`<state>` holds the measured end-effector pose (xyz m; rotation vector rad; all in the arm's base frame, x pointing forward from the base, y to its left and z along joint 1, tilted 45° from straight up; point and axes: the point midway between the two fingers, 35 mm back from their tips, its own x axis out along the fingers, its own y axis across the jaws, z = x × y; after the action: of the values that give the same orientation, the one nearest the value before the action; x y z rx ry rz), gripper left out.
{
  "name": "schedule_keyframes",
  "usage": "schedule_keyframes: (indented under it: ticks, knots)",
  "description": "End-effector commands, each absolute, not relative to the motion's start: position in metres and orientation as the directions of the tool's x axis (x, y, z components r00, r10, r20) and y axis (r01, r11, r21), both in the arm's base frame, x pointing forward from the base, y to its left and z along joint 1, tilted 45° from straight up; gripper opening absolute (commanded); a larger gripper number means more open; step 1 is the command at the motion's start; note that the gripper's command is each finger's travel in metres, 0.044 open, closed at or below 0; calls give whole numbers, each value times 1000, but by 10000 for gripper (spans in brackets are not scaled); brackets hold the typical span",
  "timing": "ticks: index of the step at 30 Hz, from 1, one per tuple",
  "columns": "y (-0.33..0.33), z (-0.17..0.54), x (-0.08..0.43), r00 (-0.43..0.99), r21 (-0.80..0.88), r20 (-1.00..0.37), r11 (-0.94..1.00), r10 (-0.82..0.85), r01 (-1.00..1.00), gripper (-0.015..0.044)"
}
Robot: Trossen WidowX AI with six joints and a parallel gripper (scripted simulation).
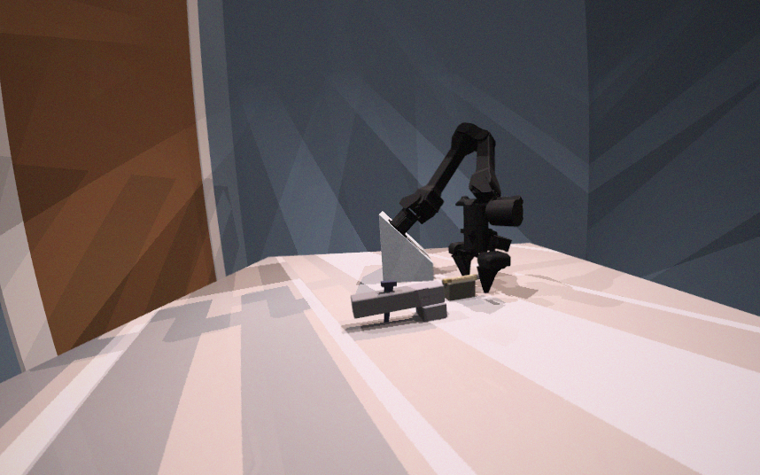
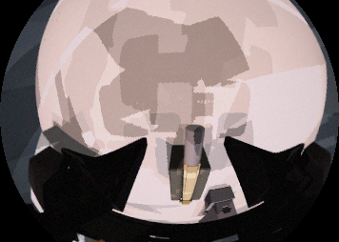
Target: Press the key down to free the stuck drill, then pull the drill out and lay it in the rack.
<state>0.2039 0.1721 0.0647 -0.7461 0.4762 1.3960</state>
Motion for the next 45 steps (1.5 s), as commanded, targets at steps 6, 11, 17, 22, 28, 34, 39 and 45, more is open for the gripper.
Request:
schedule_keyframes:
  ticks: [6,11,17,22,28,34,39,45]
  knots:
    - [148,89,200,146,-198,-698,7,701,-980,440]
    - [135,103,198,146,-198,-698,7,701,-980,440]
    - [123,118,196,146,-198,-699,7,700,-980,440]
    - [139,119,202,181,-235,-710,13,680,-972,440]
    - [179,163,211,308,-362,-659,69,686,-929,440]
    - [225,236,207,436,-435,-474,227,765,-871,440]
    - [254,311,183,474,-373,-241,370,847,-851,440]
    - [262,406,136,445,-135,81,452,892,-882,440]
